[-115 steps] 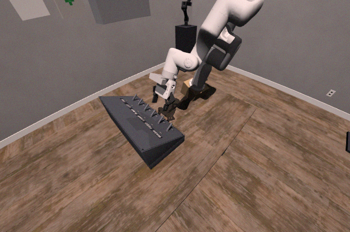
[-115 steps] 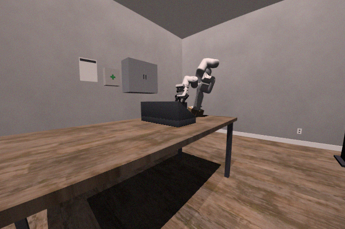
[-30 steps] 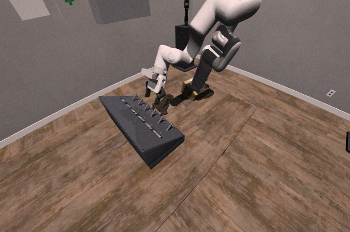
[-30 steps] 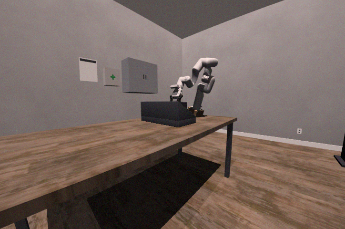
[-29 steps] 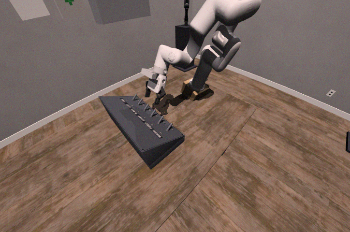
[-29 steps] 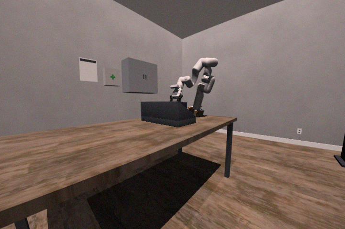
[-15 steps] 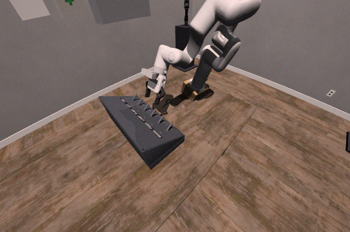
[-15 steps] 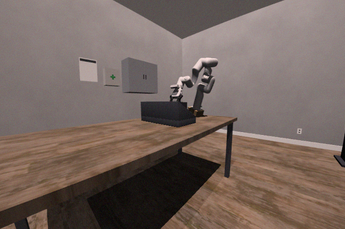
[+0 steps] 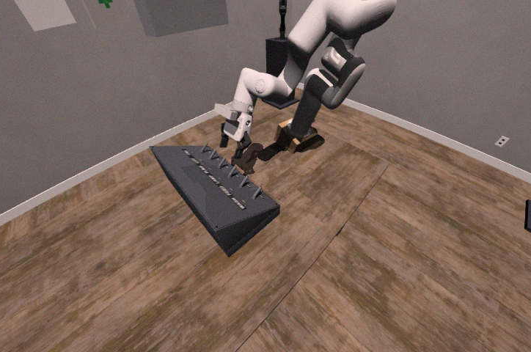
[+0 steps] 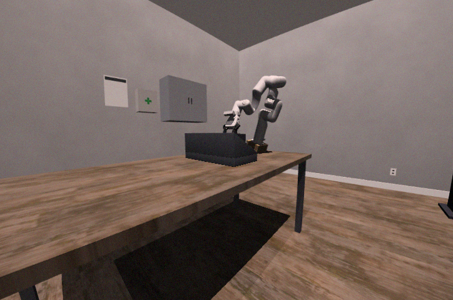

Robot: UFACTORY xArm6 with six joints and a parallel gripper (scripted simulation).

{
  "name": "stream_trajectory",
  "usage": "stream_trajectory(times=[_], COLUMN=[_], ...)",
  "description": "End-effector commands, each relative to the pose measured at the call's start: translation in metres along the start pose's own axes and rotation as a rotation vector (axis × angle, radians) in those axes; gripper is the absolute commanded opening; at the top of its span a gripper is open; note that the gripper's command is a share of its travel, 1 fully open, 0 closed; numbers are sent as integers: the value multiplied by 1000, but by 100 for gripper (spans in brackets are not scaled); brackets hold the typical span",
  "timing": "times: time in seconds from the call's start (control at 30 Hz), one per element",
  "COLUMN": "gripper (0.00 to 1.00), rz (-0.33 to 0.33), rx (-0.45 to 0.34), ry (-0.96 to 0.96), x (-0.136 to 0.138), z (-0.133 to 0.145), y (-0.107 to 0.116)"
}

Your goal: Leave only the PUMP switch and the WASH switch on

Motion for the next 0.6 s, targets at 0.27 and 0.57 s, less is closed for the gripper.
stream_trajectory(times=[0.27, 0.57], gripper=[100, 100], rz=[0, 0], rx=[3, 3], ry=[1, 1], x=[0, 11], z=[-1, -3], y=[1, 1])
Point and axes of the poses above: the point where the finger pads meet when closed, its own y axis back along the fingers, its own x axis across the jaws, z = x × y, the point moved 9 cm from there along y, back along the fingers, and after that the axes turned 7 degrees about -y, right-handed, at the moved point
